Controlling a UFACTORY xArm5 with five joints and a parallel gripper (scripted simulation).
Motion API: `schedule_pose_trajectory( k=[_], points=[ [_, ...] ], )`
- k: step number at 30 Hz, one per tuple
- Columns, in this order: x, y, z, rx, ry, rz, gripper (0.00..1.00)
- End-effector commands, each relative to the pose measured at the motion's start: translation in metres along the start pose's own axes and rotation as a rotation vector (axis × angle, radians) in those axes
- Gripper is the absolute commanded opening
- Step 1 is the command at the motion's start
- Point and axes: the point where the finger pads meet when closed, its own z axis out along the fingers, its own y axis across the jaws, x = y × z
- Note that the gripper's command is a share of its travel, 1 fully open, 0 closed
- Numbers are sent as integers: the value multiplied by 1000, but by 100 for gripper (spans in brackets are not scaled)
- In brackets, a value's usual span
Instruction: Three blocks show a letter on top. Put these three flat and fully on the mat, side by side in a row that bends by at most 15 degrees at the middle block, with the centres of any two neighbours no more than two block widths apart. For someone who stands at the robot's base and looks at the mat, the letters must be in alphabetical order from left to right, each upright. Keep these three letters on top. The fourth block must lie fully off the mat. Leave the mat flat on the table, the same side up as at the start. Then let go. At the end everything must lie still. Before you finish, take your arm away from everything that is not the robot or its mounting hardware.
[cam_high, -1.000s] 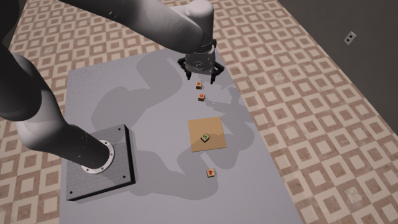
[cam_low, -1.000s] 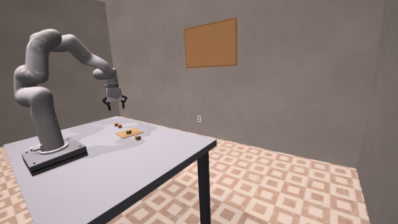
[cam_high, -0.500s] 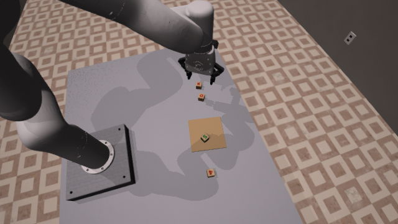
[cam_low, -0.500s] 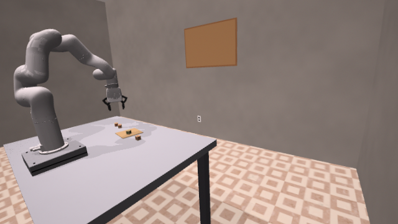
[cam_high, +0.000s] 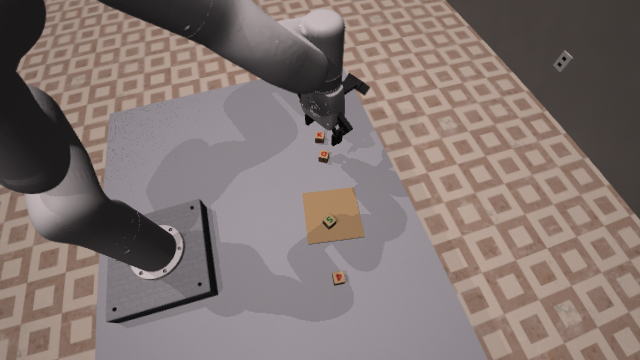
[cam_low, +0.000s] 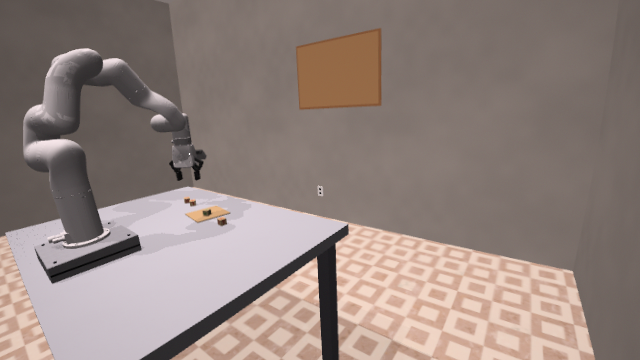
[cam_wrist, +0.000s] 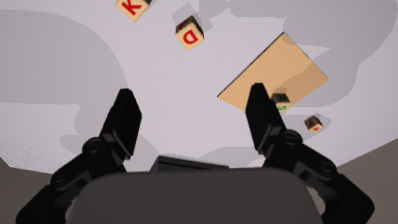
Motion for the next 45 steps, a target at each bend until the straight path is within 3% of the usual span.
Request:
schedule_pose_trajectory(
  k=[1, 25, 34, 35, 45],
  points=[
    [2, 0, 2, 0, 5, 139, 100],
    [2, 2, 27, 1, 3, 942, 100],
    [2, 2, 29, 1, 3, 1014, 100],
    [2, 2, 29, 1, 3, 1014, 63],
    [2, 2, 29, 1, 3, 1014, 63]
  ],
)
